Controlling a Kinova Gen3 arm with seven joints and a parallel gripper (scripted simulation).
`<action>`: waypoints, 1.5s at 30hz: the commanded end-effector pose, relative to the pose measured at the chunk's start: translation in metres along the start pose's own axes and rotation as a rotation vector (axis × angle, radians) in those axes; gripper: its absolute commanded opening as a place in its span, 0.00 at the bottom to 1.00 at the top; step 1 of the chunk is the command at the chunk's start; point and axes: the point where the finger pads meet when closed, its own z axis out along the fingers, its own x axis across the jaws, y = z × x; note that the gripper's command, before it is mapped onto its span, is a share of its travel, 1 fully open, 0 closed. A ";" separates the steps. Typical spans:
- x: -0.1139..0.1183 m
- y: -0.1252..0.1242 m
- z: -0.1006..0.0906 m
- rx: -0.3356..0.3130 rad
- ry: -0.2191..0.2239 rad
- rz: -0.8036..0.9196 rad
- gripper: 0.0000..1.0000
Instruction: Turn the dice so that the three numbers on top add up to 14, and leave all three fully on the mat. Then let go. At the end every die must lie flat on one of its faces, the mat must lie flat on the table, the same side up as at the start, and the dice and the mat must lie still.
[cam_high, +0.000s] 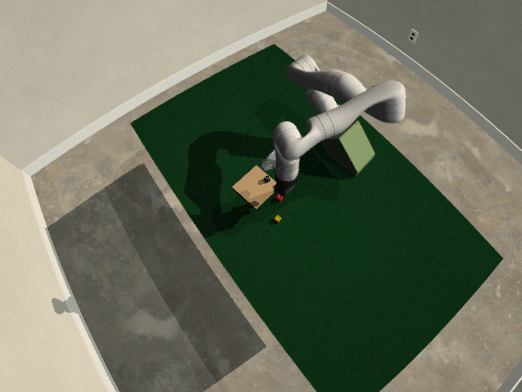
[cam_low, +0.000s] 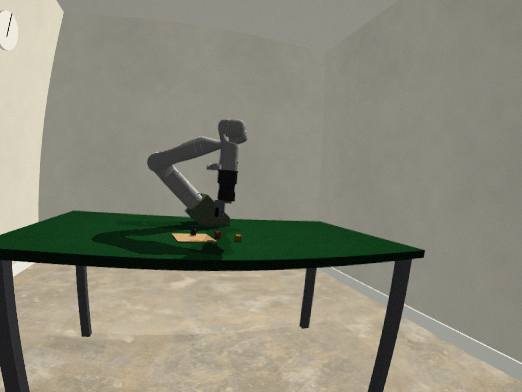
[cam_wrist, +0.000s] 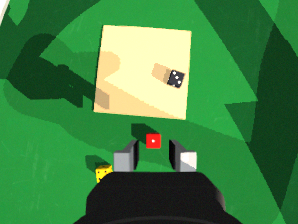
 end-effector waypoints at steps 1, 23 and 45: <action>0.000 0.000 0.001 0.000 -0.001 0.000 0.70; 0.000 0.000 0.024 0.000 -0.001 0.000 0.70; -0.001 0.000 0.048 0.000 -0.001 0.000 0.70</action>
